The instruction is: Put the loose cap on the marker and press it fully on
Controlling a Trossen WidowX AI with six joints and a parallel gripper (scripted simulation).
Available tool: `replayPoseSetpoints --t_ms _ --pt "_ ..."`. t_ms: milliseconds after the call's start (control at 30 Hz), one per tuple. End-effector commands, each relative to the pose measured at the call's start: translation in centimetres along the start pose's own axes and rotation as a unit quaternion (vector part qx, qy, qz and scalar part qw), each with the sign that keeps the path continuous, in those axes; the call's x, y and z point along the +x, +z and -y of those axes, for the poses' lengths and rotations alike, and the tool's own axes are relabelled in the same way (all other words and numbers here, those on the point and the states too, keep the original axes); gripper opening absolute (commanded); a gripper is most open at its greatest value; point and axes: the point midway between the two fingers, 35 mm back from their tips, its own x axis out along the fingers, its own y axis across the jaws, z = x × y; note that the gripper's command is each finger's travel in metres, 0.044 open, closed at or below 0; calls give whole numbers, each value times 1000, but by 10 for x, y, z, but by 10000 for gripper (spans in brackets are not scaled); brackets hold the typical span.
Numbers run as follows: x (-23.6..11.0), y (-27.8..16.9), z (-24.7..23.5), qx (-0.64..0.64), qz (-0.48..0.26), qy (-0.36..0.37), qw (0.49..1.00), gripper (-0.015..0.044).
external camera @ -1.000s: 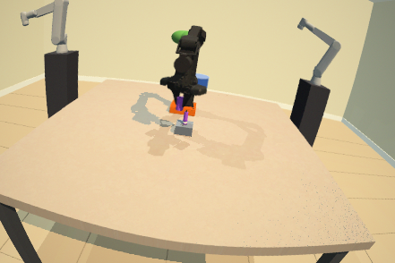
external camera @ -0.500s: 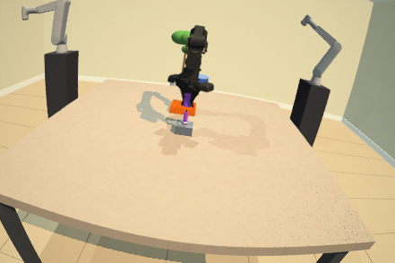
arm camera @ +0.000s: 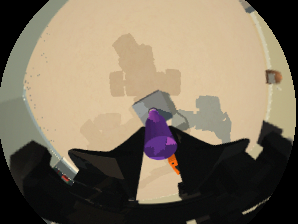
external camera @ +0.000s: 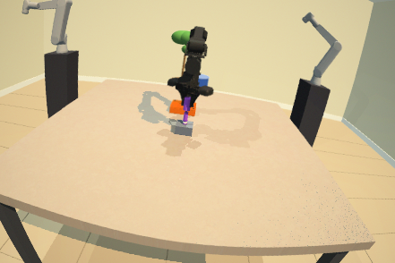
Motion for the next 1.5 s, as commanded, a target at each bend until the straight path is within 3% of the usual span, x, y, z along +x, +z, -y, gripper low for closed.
replayPoseSetpoints --t_ms 0,733,1200,1467 --pt "8 -1 0 3 -3 0 1000 0" --pt "44 -2 1 3 -3 0 1000 0" --pt "45 -3 1 3 -3 0 1000 0" --pt "44 -3 0 0 -4 1 1000 210"
